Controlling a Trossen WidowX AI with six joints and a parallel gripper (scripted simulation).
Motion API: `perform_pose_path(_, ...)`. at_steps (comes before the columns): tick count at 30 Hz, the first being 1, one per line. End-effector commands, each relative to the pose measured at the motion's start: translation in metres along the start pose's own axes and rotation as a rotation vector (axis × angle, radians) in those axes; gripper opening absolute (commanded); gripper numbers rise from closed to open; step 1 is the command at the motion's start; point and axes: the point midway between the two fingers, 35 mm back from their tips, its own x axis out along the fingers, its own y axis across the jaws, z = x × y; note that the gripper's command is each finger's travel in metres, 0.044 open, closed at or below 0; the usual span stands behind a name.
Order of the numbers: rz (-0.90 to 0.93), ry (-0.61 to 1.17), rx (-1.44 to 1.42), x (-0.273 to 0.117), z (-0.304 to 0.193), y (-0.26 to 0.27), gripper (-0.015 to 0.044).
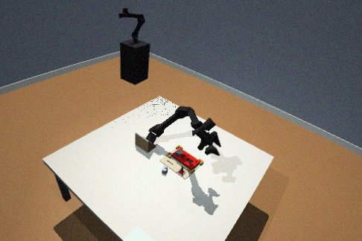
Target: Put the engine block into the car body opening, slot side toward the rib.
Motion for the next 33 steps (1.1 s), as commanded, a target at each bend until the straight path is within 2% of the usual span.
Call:
perform_pose_path(1, 0.000, 0.000, 0.000, 0.000, 0.000, 0.000, 0.0426)
perform_pose_path(2, 0.002, 0.000, 0.005, 0.000, 0.000, 0.001, 0.0440)
perform_pose_path(33, 0.345, -0.032, 0.997, -0.038, 0.090, 0.077, 0.0440)
